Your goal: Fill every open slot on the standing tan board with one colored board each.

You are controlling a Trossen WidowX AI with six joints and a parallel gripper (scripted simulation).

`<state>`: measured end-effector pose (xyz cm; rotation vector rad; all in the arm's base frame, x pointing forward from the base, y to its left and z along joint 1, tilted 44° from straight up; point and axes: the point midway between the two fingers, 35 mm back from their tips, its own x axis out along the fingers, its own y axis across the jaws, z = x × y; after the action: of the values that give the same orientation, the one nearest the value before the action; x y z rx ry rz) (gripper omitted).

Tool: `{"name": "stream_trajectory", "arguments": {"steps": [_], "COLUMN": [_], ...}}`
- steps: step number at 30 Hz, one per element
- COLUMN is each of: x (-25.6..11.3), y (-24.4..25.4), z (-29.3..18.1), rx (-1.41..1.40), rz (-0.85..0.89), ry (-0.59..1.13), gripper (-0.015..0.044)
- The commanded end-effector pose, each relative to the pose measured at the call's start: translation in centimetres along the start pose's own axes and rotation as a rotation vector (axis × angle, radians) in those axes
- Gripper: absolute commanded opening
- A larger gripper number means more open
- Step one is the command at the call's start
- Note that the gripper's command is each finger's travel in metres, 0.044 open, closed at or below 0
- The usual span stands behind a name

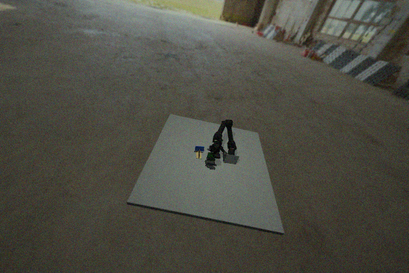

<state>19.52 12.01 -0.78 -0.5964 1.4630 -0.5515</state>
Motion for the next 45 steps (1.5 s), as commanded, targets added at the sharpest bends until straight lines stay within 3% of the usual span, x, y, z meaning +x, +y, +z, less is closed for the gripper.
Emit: {"name": "stream_trajectory", "arguments": {"steps": [1, 45], "x": [-0.2, -0.6], "y": [-0.2, -5.7], "z": [0.8, 8.9], "rx": [0.003, -0.012], "rz": [0.006, 0.006], "ry": [-0.004, -0.01], "gripper": [0.0, 0.0]}}
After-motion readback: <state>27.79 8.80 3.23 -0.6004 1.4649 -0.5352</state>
